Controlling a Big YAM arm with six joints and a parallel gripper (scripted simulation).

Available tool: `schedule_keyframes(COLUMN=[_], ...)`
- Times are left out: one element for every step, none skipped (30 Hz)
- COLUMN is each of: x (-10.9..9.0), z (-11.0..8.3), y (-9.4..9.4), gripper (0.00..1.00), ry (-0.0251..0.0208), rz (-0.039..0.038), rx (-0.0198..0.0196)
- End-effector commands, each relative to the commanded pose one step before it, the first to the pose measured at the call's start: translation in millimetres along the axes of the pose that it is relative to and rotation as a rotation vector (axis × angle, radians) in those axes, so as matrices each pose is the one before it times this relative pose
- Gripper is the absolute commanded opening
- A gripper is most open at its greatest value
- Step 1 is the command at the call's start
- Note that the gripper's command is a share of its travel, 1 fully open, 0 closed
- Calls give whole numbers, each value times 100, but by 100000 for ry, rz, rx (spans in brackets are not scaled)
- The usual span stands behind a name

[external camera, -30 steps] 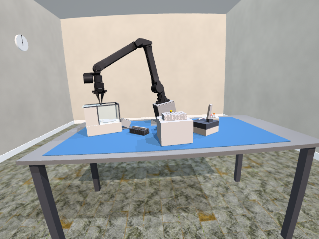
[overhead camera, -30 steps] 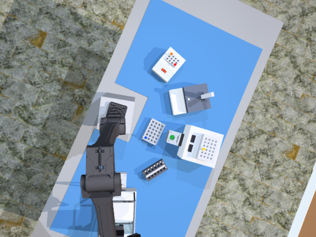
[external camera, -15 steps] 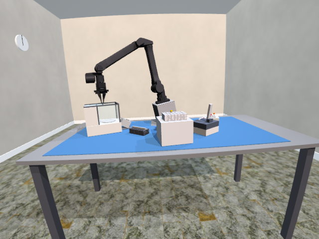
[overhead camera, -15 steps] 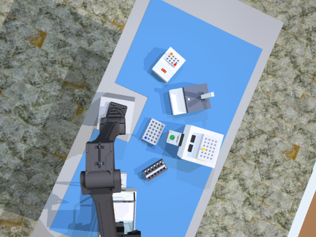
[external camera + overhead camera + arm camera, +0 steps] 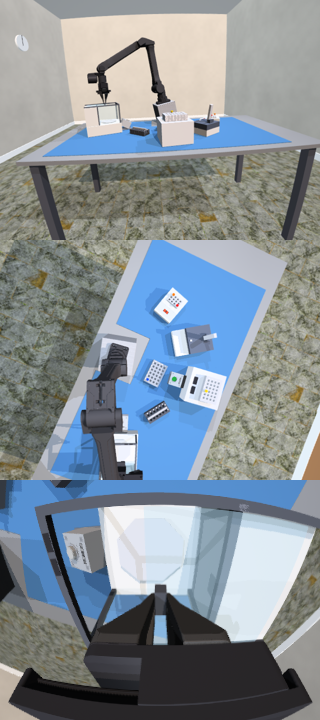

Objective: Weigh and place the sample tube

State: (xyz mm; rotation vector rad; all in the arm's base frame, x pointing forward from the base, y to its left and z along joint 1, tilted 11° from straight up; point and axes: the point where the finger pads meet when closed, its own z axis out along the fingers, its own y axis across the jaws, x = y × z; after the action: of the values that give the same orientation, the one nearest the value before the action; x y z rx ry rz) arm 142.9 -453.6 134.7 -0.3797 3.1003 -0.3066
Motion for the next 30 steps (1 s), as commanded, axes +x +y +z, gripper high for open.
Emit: schedule_keyframes(x=[-55, -1, 0, 0, 65, -44, -15, -2, -14, 3, 0, -2, 5, 0, 1, 1, -1, 0, -1, 0, 0, 67, -46, -15, -3, -14, 3, 0, -2, 5], z=[-1088, 1, 0, 0, 2, 1, 0, 1, 1, 1, 1, 1, 1, 1, 1, 1, 1, 1, 1, 0, 0, 2, 1, 0, 1, 0, 1, 1, 1, 1], y=[43, 101, 0, 0, 152, 20, 88, 153, 127, 73, 89, 108, 103, 96, 98, 103, 103, 101, 101, 0, 0, 144, 29, 91, 148, 124, 75, 93, 107, 102], gripper=[6, 6, 6, 6, 6, 6, 6, 6, 6, 6, 6, 6, 6, 6, 6, 6, 6, 6, 6, 6, 6, 6, 6, 6, 6, 6, 6, 6, 6, 6], ry=[121, 2, 0, 0, 51, -44, -9, 17, 4, -4, -1, 4, 6, 1, 2, 4, 3, 3, 2, 0, 0, 50, -43, -8, 16, 3, -4, 0, 4, 6], rz=[1189, -5, 0, 0, 105, -59, -29, -27, -42, 13, 0, -10, 7, -3, -1, -2, -8, -3, -5, 0, 0, 115, -68, -32, -26, -43, 11, -1, -11, 7], rx=[3220, -4, 0, 0, -269, 373, 53, -214, -107, 106, 41, -33, -18, 14, 7, -16, -14, -5, -4, 0, 0, -235, 337, 40, -196, -95, 96, 27, -29, -14])
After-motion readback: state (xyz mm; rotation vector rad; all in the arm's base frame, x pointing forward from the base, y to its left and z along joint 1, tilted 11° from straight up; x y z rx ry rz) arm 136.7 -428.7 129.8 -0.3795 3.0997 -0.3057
